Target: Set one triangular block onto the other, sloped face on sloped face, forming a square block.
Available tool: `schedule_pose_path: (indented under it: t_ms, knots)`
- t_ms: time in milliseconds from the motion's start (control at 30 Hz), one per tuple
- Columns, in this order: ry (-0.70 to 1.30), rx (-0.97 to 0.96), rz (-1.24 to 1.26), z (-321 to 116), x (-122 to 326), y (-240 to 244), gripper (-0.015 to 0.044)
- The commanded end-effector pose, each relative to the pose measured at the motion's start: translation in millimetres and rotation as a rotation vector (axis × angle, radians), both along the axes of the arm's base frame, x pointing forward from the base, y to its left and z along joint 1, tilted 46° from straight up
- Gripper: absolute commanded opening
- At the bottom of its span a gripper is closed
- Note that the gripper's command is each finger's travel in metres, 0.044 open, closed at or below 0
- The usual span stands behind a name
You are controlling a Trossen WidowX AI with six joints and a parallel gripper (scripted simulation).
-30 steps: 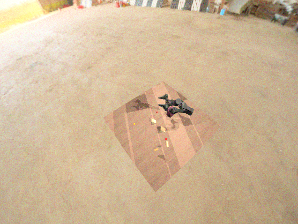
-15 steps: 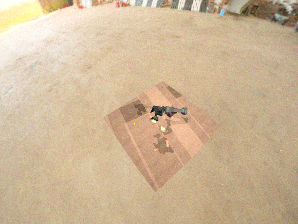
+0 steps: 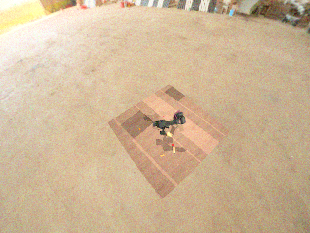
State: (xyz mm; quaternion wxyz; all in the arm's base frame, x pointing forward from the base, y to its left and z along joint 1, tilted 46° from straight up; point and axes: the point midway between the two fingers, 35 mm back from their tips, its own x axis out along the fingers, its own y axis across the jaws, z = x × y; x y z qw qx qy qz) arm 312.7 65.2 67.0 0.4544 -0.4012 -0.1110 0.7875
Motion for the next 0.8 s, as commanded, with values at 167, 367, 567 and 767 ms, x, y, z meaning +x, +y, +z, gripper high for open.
schedule_pose_path:
  t_ms: [167,367,567,767]
  knots:
    - [0.128,0.090,0.027,-5,-15,24,0.0440]
    - [0.134,0.089,0.028,-9,-17,30,0.0440]
    - [0.142,0.087,0.030,-13,-19,38,0.0440]
    - [0.150,0.086,0.032,-18,-23,47,0.0440]
